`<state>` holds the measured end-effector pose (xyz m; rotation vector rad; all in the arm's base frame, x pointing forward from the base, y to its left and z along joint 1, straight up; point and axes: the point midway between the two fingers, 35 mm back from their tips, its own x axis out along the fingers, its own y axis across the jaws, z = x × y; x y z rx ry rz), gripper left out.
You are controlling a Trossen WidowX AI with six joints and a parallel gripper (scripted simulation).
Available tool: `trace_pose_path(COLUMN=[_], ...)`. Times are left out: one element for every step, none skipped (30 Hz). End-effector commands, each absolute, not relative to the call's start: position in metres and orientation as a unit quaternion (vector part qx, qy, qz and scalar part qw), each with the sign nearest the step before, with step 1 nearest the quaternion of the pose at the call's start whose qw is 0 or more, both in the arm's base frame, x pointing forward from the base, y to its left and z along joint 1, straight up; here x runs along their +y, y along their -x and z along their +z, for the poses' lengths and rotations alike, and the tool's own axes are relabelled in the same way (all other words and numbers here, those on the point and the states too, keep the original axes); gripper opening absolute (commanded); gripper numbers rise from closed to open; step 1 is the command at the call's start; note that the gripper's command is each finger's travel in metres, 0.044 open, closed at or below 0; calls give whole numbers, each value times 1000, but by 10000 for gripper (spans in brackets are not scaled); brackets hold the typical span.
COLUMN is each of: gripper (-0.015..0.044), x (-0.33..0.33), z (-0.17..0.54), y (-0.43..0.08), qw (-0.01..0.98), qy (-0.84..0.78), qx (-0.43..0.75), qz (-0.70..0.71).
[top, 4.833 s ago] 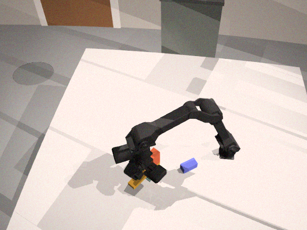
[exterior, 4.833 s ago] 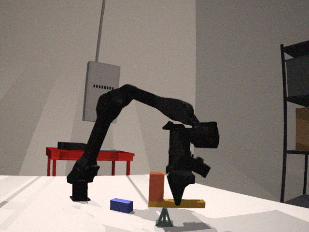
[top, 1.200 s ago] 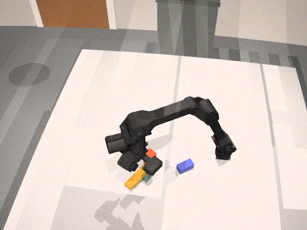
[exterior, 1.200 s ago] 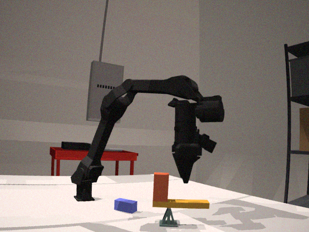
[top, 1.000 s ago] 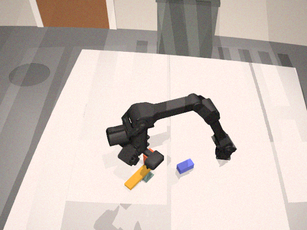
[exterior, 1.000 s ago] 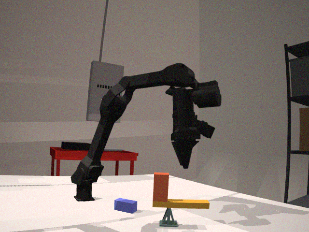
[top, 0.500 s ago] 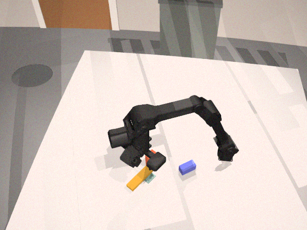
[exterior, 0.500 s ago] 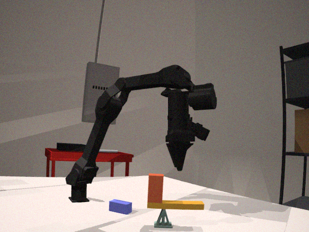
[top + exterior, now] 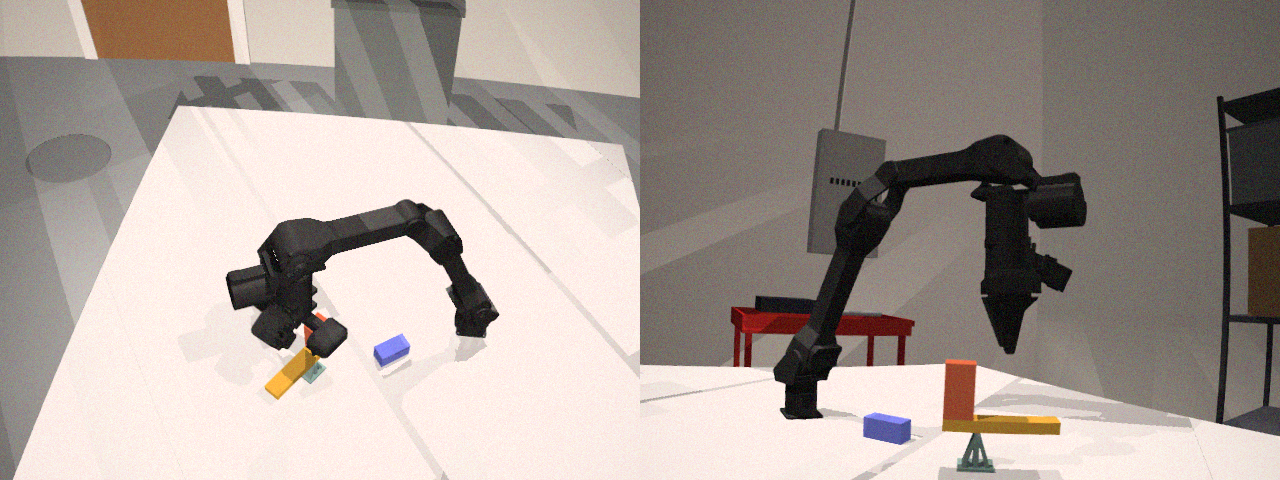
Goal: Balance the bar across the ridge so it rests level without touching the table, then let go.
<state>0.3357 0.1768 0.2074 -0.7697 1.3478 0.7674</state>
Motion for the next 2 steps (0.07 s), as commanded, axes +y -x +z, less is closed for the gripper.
trace_pose_path(gripper=[440,440], x=[177,177], z=[206,206], y=[-336,-336], qw=[646,646], qy=[338,338], qx=[595,595], qz=[338,338])
